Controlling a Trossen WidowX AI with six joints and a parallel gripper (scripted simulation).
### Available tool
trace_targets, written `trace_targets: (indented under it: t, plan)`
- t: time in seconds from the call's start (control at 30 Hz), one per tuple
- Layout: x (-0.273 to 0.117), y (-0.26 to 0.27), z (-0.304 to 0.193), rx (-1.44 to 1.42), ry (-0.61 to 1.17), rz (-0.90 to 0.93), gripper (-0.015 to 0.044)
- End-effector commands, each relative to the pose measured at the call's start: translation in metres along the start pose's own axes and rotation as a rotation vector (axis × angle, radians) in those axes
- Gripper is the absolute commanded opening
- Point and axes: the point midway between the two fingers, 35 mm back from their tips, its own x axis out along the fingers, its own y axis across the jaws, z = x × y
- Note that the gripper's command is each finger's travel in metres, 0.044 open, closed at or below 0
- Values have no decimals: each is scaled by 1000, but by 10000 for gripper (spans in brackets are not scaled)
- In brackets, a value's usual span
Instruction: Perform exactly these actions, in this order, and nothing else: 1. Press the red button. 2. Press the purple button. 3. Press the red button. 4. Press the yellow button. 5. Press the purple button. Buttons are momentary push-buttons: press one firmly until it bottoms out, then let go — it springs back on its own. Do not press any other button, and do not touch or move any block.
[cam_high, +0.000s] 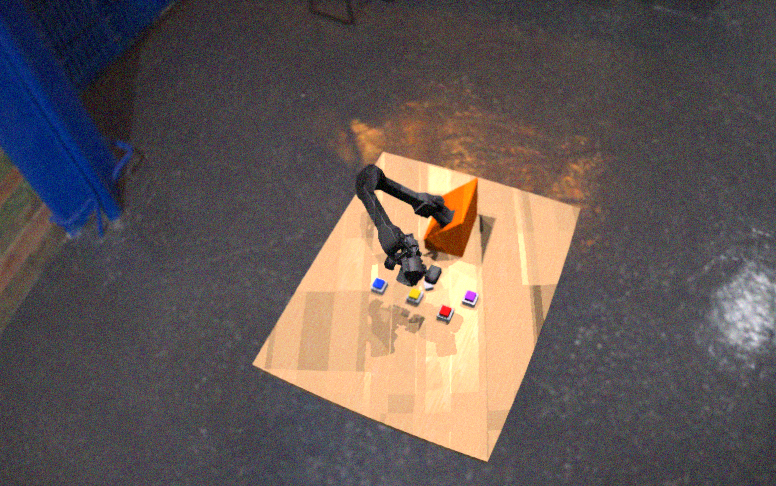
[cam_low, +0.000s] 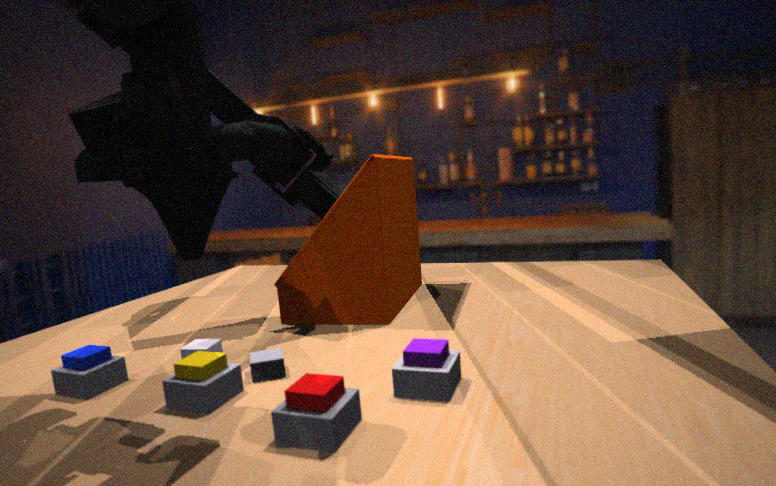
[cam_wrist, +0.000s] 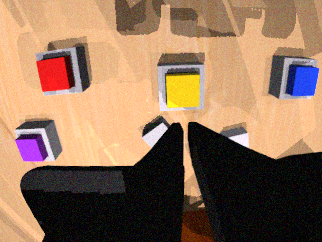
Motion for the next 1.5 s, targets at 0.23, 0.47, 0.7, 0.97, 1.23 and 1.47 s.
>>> trace_targets:
  t: [0.23,0.47,0.7,0.97,1.23,1.47]
  plan:
    - [-4,159,-53,-18,9,14,20]
    - [-1,178,-67,-14,8,5,20]
    - [61,178,-68,-14,7,2,20]
    - [64,178,-68,-14,7,2,20]
    - [77,178,-68,-14,7,2,20]
    - [89,177,-68,-14,7,1,20]
